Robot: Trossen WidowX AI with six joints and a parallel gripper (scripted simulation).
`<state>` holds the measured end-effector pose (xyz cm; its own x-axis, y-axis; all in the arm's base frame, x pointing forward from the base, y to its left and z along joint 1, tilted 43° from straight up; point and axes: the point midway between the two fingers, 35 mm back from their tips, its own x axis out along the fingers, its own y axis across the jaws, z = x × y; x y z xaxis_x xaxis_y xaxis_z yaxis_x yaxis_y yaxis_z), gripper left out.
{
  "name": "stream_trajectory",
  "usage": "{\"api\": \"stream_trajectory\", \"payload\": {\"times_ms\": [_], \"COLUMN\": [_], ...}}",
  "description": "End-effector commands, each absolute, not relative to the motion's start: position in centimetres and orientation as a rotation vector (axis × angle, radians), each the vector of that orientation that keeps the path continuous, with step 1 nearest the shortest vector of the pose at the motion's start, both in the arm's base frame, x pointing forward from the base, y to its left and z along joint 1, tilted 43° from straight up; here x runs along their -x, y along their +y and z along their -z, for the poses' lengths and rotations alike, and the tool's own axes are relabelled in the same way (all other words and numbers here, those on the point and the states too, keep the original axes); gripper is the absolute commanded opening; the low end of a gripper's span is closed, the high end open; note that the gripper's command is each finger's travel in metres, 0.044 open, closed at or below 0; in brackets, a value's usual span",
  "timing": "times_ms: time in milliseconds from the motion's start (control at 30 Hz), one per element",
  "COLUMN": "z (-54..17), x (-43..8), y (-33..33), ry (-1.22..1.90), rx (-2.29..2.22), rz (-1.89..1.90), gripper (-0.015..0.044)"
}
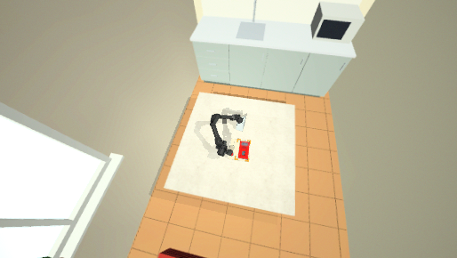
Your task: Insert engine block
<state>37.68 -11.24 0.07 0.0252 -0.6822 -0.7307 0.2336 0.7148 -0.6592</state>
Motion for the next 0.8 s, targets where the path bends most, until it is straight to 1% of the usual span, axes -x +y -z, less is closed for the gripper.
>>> {"api": "stream_trajectory", "payload": {"times_ms": [0,200,333,767], "z": [0.0,0.0,-0.3,-3.1], "x": [-37.6,-37.6,-37.7,-38.2], "y": [-11.4,-11.4,-11.0,-8.1], "ry": [1.376,1.376,1.376,1.377], "rx": [0.411,0.411,0.410,0.406], "rz": [0.741,0.741,0.740,0.733], "gripper": [0.0145,0.0105,0.0000,0.0000]}}
